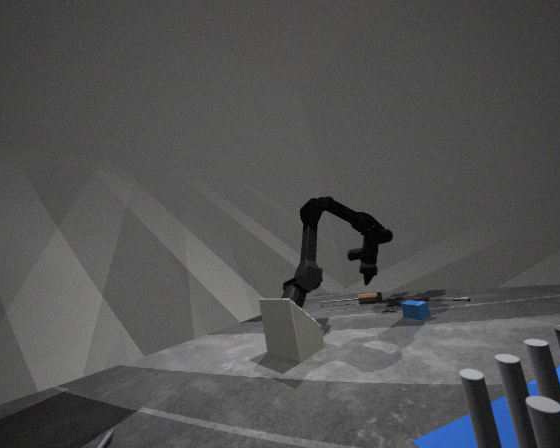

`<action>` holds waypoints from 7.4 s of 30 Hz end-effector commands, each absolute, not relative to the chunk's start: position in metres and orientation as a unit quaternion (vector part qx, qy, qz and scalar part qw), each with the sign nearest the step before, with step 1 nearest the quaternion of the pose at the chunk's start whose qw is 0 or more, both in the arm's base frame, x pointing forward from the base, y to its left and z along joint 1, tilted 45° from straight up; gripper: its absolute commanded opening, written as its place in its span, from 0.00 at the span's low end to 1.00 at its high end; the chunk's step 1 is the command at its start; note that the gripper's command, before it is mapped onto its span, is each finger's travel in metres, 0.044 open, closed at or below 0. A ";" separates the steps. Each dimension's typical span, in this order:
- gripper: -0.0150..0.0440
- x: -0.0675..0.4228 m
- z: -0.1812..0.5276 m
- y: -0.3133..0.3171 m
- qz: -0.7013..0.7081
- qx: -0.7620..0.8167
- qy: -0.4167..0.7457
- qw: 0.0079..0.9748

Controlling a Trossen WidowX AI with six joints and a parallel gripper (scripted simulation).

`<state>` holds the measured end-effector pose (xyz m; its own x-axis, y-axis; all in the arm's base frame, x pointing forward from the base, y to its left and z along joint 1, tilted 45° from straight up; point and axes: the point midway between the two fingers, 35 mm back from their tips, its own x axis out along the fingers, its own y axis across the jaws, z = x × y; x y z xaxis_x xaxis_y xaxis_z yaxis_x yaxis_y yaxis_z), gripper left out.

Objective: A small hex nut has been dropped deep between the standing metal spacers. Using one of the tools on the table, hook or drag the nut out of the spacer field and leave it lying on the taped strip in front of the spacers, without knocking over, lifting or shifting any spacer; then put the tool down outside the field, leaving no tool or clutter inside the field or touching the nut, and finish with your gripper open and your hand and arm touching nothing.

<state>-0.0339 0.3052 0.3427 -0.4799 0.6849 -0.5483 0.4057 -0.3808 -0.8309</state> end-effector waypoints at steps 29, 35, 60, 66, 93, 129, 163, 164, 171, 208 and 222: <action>0.73 -0.036 0.318 0.334 0.663 -0.497 -0.550 0.104; 0.73 -0.037 0.311 0.341 0.663 -0.497 -0.550 0.104; 0.52 -0.039 0.295 0.356 0.663 -0.496 -0.550 0.105; 0.28 -0.035 0.311 0.345 0.663 -0.497 -0.550 0.103; 0.25 -0.028 0.411 0.234 0.663 -0.497 -0.551 0.101; 0.25 0.071 0.377 0.257 0.768 -0.501 -0.153 0.369; 0.25 0.192 0.331 0.233 0.640 -0.323 0.283 0.637; 0.25 0.195 0.329 0.232 0.633 -0.314 0.295 0.643; 0.25 0.215 0.319 0.221 0.578 -0.250 0.373 0.681; 0.25 0.304 0.266 0.136 0.168 0.145 0.634 0.741; 0.25 0.326 0.246 0.097 -0.005 0.291 0.655 0.698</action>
<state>0.3222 0.1068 0.2502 0.1401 0.3919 -0.9093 0.2967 0.8595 0.4161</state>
